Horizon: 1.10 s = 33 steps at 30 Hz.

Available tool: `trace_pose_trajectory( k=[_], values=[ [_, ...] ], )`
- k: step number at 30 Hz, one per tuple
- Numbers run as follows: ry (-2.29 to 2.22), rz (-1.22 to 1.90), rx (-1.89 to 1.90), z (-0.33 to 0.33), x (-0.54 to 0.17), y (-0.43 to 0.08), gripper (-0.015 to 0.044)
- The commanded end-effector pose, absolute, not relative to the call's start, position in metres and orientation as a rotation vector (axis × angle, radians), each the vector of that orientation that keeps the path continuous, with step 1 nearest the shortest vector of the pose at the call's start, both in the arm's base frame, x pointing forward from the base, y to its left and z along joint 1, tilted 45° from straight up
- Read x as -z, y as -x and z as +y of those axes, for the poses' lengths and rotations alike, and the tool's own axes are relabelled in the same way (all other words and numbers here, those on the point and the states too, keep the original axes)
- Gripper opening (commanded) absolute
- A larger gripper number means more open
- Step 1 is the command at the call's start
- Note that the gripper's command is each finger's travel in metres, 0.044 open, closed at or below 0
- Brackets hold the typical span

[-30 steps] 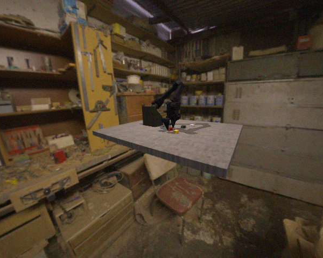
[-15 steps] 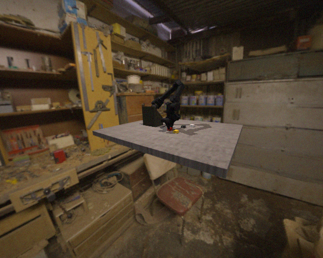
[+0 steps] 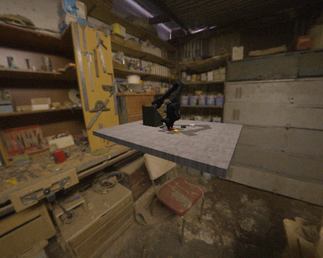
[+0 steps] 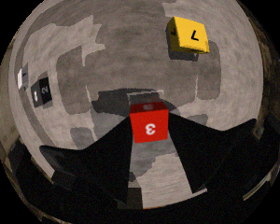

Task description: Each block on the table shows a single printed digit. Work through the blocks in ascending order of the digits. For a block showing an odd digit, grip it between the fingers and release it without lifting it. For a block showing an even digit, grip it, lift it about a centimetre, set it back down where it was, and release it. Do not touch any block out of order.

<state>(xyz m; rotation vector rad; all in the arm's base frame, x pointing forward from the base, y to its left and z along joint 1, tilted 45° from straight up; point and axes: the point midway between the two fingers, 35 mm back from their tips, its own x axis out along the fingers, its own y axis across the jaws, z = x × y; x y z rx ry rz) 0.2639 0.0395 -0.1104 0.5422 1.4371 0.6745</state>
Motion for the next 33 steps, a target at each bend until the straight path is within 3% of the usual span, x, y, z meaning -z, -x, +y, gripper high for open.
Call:
trace_pose_trajectory(
  k=[1, 8, 19, 31, 33],
  values=[
    [-0.549, 1.437, -0.673, 0.04, 0.11, -0.264, 0.012],
    [-0.549, 1.437, -0.673, 0.04, 0.11, -0.264, 0.012],
    [-0.549, 1.437, -0.673, 0.04, 0.11, -0.264, 0.04],
    [-0.547, 1.437, -0.671, 0.014, 0.085, -0.264, 0.04],
    [-0.546, 1.438, -0.669, 0.006, 0.079, -0.265, 0.0348]
  ],
)
